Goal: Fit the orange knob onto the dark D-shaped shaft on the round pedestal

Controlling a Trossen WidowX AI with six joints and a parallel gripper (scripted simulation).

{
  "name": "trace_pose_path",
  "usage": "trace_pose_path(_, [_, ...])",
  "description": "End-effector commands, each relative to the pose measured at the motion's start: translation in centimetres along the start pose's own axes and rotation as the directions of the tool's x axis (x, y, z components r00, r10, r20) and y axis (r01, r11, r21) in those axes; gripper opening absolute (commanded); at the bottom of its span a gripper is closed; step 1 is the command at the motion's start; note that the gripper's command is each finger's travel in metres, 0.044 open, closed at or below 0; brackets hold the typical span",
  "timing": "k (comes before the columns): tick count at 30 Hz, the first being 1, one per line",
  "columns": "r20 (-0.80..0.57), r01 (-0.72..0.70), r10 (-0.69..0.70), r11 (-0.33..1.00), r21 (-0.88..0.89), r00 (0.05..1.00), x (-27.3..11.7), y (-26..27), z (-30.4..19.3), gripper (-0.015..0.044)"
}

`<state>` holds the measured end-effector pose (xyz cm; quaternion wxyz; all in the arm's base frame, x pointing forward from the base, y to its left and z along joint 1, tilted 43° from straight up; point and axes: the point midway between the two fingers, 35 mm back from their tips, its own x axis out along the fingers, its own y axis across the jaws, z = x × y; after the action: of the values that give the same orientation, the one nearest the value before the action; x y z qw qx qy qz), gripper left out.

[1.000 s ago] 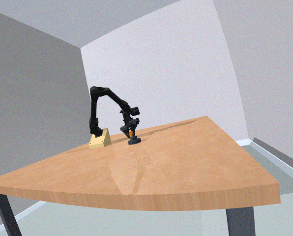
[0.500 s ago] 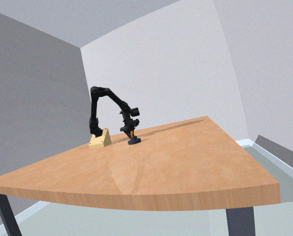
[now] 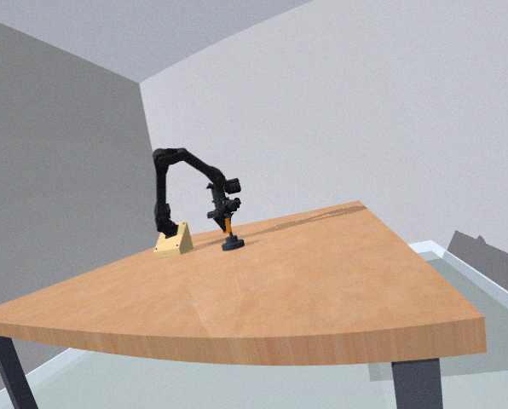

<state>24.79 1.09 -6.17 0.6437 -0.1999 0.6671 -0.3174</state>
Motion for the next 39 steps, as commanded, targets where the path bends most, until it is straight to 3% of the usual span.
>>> trace_pose_path(1, [0.006, -0.011, 0.011, 1.000, 0.007, 1.000, -2.8, 0.2, 0.3, 0.0000])
trace_pose_path(11, [0.004, -0.006, 0.006, 1.000, 0.008, 1.000, -10.0, -0.7, -0.7, 0.0000])
trace_pose_path(39, [0.007, -0.036, 0.036, 0.999, 0.000, 0.999, -8.8, -4.9, 3.9, 0.0000])
